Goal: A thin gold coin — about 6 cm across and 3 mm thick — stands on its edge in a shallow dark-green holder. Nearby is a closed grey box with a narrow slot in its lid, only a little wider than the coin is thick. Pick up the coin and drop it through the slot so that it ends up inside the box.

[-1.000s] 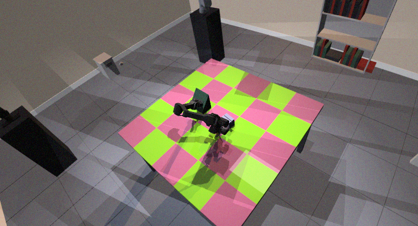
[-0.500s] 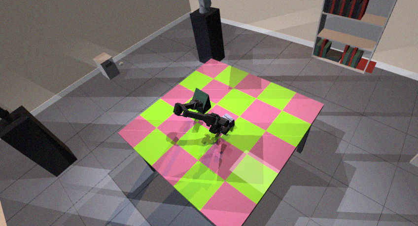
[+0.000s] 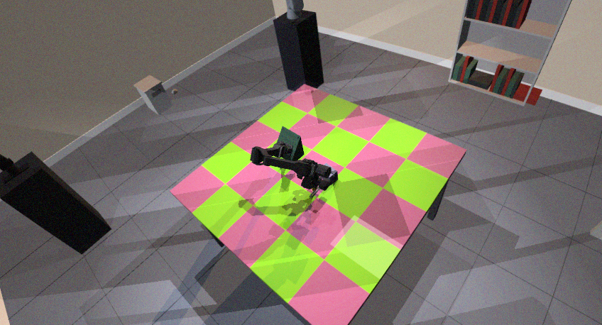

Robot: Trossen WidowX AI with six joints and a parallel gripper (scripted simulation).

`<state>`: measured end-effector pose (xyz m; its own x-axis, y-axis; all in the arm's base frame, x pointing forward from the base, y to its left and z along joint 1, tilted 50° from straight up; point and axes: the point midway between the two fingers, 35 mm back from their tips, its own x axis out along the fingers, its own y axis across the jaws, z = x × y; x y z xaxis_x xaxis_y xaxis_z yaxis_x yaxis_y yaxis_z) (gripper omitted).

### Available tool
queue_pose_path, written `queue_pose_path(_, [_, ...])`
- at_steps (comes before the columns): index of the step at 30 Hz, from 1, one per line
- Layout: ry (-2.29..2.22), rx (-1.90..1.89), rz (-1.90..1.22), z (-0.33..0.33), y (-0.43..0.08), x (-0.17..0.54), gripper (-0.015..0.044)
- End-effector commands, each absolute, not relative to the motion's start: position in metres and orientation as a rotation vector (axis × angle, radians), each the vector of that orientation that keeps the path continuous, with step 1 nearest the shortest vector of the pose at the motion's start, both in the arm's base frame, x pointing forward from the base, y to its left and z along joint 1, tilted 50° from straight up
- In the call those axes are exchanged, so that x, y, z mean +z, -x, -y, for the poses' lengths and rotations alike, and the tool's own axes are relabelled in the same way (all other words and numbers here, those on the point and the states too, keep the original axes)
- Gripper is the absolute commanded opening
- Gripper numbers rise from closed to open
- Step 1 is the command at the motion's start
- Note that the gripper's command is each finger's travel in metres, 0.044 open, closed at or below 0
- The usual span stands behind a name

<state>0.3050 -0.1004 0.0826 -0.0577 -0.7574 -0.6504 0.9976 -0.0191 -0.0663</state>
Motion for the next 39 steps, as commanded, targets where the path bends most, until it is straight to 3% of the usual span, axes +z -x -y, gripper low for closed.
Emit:
queue_pose_path(1, [-0.523, -1.544, -0.605, 0.092, -0.306, 0.088, 0.0000])
queue_pose_path(24, [-0.533, -1.568, -0.594, 0.054, -0.302, 0.124, 0.0000])
queue_pose_path(39, [-0.155, -1.353, -0.948, 0.053, -0.302, 0.123, 0.0000])
